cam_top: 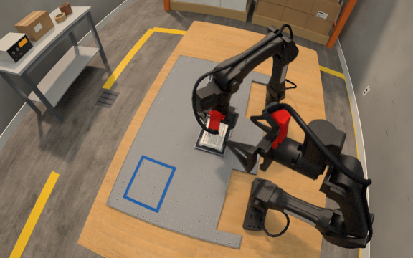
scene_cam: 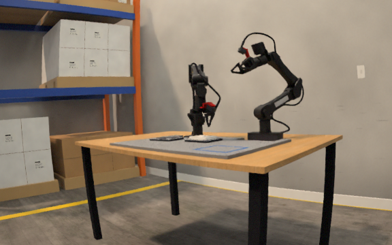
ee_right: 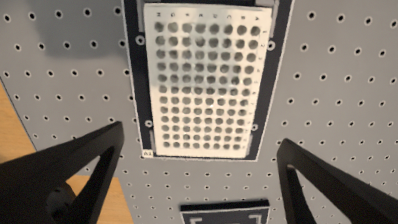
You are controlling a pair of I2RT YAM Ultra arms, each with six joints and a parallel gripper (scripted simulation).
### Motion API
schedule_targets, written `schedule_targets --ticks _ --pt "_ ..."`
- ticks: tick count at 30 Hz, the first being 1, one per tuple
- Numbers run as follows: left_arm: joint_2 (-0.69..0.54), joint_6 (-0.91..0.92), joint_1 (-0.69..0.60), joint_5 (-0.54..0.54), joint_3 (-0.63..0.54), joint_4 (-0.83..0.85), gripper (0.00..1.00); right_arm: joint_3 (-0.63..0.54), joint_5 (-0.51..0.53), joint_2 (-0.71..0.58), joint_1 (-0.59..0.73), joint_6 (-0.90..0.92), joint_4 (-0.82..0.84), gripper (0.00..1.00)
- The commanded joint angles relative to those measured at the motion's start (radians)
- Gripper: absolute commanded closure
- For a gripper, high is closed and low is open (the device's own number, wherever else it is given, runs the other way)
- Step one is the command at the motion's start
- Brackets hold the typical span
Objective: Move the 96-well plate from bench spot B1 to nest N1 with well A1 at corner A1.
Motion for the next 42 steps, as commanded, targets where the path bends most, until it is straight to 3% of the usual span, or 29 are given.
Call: schedule_targets --ticks 1,11,18,42 --pt "-0.028 -0.001 -0.03 -0.02 0.03 -0.031 0.0 0.039 0.0 0.018 0.012 -0.021 -0.035 0.0" --pt "-0.075 -0.005 -0.191 -0.083 0.033 -0.123 0.0 0.071 0.014 0.046 0.016 -0.055 -0.067 0.0" --pt "-0.133 -0.028 -0.511 -0.145 0.042 -0.182 0.0 0.091 0.012 0.064 0.019 -0.062 -0.074 0.0" --pt "-0.124 -0.028 -0.514 -0.129 0.034 -0.172 0.0 -0.012 0.011 0.093 0.023 -0.047 0.06 0.0"
